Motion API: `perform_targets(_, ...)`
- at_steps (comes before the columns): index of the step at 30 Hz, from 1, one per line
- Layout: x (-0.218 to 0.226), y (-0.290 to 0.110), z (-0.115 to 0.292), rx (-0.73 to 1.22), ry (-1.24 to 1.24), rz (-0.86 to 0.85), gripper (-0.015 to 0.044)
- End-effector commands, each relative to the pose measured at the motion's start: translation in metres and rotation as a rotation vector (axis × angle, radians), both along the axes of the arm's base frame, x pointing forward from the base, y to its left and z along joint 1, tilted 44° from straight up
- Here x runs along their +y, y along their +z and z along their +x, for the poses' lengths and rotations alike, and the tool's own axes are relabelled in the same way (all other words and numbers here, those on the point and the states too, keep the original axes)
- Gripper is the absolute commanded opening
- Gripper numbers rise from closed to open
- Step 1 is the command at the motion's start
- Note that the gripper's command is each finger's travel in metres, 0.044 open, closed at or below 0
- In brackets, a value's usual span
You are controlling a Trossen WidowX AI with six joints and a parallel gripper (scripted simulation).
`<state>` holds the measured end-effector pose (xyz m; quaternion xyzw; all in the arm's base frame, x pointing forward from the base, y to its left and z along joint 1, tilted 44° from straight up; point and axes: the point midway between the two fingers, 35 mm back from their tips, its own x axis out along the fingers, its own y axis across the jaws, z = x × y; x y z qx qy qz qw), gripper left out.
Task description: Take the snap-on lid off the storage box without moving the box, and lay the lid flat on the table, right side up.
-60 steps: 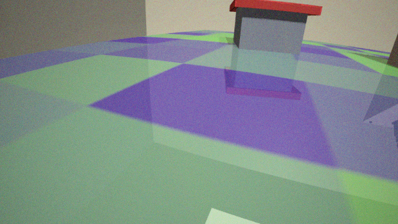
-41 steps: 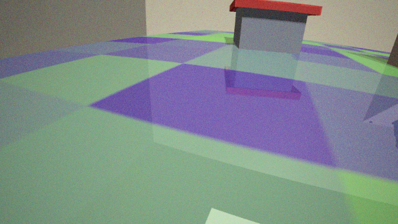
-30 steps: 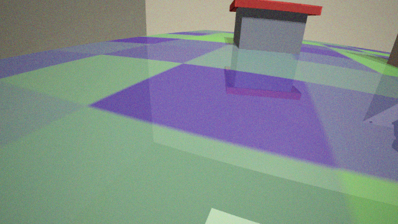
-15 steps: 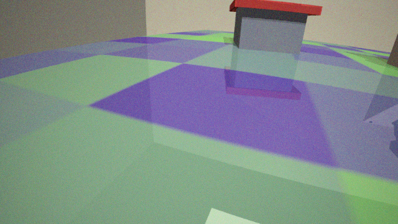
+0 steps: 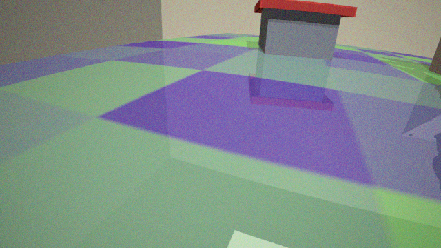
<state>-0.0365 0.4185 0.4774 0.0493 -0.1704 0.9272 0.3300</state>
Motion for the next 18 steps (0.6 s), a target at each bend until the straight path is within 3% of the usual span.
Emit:
perform_targets(1, -0.001, -0.008, 0.046, 0.032, -0.098, -0.062, 0.0235)
perform_targets(18, -0.05, -0.069, 0.249, 0.316, -0.551, -0.332, 0.0235)
